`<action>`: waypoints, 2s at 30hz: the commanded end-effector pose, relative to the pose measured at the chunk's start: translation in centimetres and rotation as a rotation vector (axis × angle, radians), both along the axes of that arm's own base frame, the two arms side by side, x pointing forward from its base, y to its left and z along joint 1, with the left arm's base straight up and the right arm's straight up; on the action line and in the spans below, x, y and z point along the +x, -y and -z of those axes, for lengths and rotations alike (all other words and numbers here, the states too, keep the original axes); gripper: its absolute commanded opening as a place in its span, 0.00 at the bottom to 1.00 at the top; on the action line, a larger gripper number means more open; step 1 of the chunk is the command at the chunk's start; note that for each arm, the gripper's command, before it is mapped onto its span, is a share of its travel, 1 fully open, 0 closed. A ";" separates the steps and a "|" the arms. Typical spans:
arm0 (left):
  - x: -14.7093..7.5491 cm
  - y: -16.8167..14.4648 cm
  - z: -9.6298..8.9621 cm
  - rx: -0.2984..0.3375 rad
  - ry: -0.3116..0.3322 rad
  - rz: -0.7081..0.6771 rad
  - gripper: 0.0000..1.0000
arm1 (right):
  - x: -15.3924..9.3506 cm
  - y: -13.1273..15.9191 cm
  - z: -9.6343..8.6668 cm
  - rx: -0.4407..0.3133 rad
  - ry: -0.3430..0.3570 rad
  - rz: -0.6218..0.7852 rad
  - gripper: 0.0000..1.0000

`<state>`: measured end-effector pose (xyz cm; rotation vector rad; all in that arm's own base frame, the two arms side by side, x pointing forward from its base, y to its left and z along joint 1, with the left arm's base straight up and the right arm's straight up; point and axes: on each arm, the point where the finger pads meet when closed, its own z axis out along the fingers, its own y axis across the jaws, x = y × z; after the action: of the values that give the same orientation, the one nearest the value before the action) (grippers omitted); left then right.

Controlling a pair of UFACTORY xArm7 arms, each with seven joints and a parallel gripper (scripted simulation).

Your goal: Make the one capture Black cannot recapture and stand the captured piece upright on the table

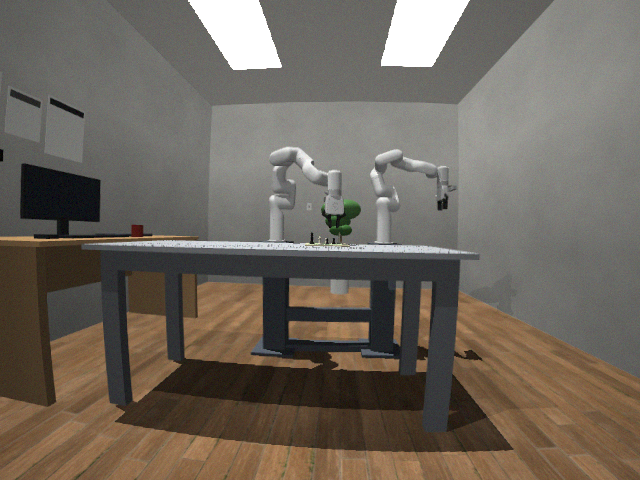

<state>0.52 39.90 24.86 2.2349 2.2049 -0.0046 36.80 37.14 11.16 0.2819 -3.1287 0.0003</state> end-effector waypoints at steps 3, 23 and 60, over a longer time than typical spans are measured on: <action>0.0 -0.1 -0.1 0.004 0.001 0.000 1.00 | 0.1 -0.1 0.5 0.003 0.003 0.000 0.35; 0.0 -0.1 -0.1 0.004 0.001 0.000 1.00 | 0.1 -0.2 3.2 0.003 0.003 0.000 0.35; 0.0 -0.1 -0.1 0.004 0.001 0.000 1.00 | 0.1 -0.2 4.6 0.003 0.003 0.000 0.35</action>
<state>0.52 39.90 24.86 2.2349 2.2049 -0.0046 36.77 37.26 6.41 0.2818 -3.1287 0.0004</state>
